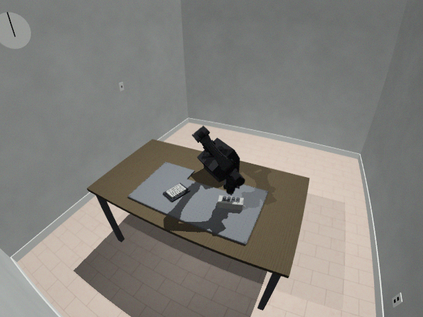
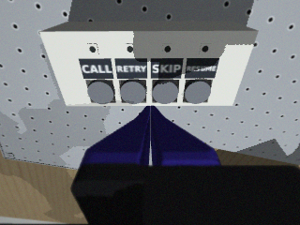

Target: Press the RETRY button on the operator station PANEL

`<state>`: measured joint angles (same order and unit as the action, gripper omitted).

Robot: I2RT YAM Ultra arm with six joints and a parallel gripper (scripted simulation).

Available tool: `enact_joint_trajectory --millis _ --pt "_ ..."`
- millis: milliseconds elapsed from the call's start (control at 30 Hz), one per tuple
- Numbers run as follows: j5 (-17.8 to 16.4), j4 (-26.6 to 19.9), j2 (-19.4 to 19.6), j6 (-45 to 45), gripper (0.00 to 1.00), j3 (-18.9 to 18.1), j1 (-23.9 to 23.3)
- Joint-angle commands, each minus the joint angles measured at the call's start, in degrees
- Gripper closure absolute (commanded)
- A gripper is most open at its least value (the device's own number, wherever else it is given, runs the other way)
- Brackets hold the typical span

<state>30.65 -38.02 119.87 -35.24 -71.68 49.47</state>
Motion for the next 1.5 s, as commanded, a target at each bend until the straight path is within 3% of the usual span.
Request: enact_joint_trajectory --millis 0,1433,1467 --pt "0.1 0.2 -0.4 0.1 1.0 -0.2 0.4" --pt "0.1 0.2 -0.4 0.1 1.0 -0.2 0.4" --pt "0.3 -1.5 -1.8 -0.8 1.0 -1.8 1.5"
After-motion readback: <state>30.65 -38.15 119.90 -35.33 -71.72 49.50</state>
